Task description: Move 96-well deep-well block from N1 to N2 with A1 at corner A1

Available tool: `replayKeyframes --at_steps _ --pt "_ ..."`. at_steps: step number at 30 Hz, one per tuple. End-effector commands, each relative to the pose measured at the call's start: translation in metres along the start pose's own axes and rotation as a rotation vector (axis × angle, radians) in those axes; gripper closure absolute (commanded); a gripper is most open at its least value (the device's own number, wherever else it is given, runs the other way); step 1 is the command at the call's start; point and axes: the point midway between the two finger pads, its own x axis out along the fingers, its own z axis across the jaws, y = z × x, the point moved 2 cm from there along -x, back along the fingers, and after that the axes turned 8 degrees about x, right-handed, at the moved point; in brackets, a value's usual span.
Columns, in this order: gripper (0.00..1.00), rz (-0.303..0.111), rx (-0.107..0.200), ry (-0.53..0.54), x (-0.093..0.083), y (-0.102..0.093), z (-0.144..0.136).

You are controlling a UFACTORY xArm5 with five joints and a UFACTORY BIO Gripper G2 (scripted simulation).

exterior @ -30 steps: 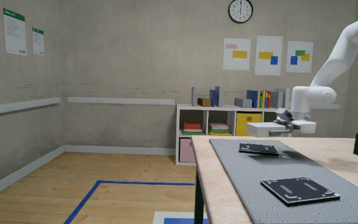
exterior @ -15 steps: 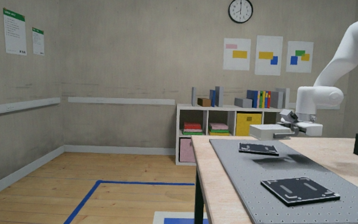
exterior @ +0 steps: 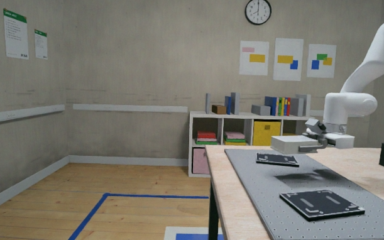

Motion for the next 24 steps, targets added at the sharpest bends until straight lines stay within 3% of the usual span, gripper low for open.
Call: replayKeyframes --at_steps 1,24 --pt "1.00 -0.005 0.003 0.000 0.006 0.000 0.017" --pt "1.00 -0.005 0.004 0.000 0.023 0.010 0.084"
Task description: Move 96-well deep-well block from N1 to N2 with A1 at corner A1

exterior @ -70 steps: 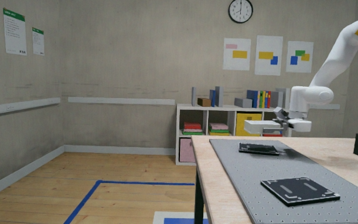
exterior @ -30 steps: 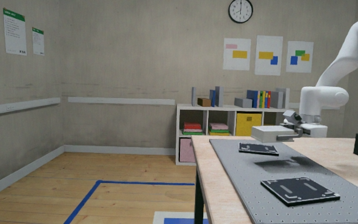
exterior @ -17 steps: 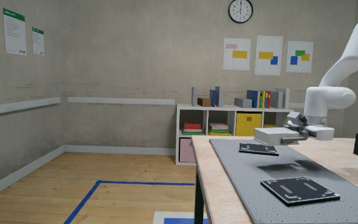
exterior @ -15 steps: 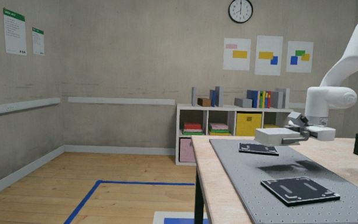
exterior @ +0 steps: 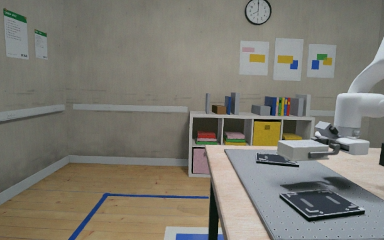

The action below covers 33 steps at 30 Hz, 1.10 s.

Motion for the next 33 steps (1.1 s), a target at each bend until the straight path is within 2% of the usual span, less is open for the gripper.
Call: replayKeyframes --at_steps 1,33 --pt "1.00 -0.005 0.003 0.000 0.007 0.001 0.019" --pt "1.00 -0.005 0.004 0.000 0.029 0.013 0.109"
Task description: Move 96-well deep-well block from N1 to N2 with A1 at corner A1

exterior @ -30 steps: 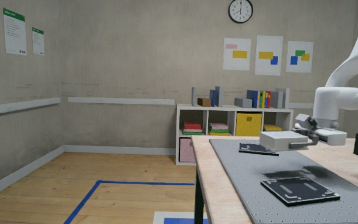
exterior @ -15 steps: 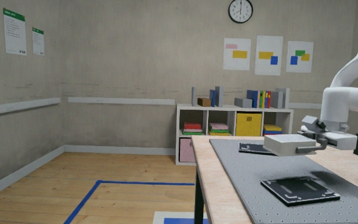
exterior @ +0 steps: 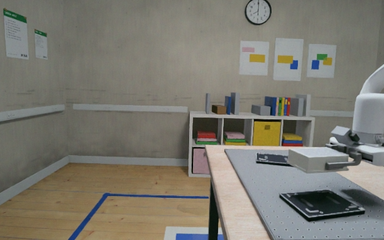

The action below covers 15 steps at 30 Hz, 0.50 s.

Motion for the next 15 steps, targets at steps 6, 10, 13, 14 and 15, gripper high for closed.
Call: replayKeyframes --at_steps 6,10,13,14,15 --pt "1.00 -0.004 0.003 0.000 0.010 0.002 0.032" --pt "1.00 -0.004 0.003 0.000 0.012 0.003 0.038" --pt "1.00 -0.004 0.003 0.000 0.012 0.003 0.039" --pt "1.00 -0.004 0.003 0.000 0.012 0.003 0.039" --pt "1.00 -0.004 0.003 0.000 0.012 0.003 0.039"
